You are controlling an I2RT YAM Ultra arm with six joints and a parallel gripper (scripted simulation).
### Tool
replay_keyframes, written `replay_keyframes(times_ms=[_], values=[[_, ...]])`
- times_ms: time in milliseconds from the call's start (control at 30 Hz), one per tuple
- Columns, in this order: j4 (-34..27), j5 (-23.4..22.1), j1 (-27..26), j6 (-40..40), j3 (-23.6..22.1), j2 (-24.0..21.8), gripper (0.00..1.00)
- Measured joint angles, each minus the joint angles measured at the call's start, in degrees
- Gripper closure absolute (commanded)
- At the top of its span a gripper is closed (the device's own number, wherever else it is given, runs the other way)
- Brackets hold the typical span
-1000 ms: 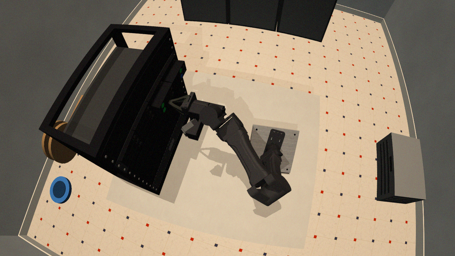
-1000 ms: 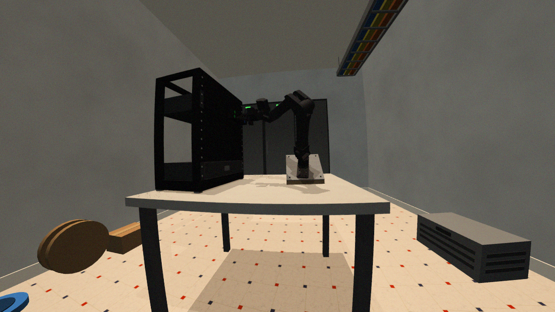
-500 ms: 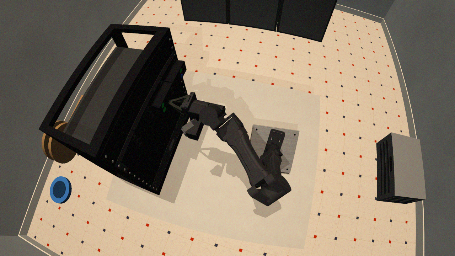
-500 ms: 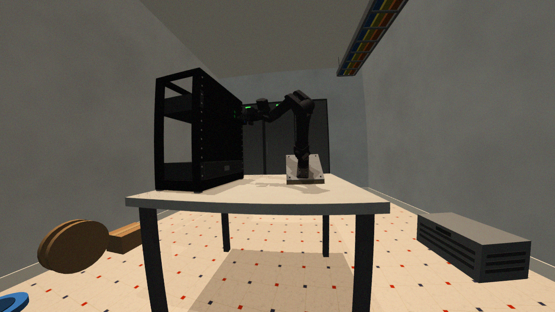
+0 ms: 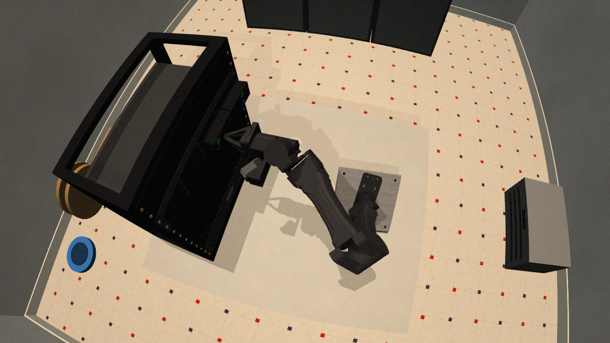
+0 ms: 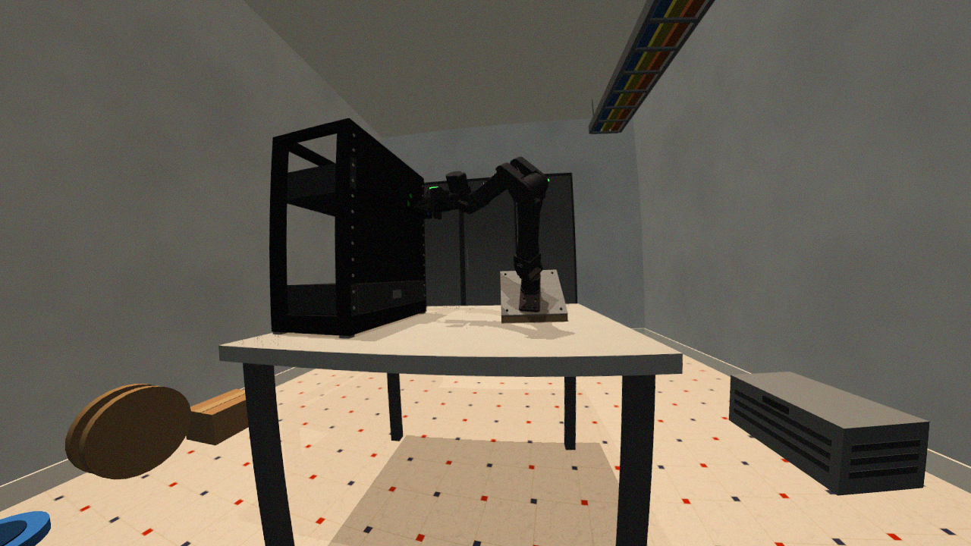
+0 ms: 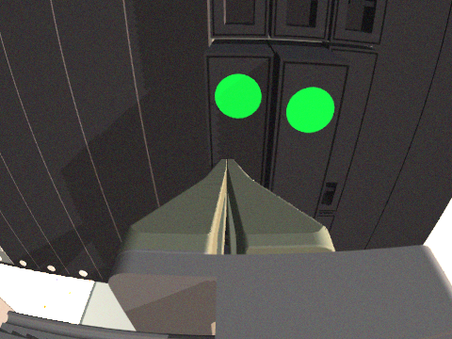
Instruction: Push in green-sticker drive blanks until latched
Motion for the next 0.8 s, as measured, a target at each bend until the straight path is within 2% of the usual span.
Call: replay_keyframes(times_ms=[600,800], values=[[-0.1,0.0,0.0,0.0,0.1,0.0,1.00],[-1.1,0.0,0.6,0.1,2.1,1.6,1.00]])
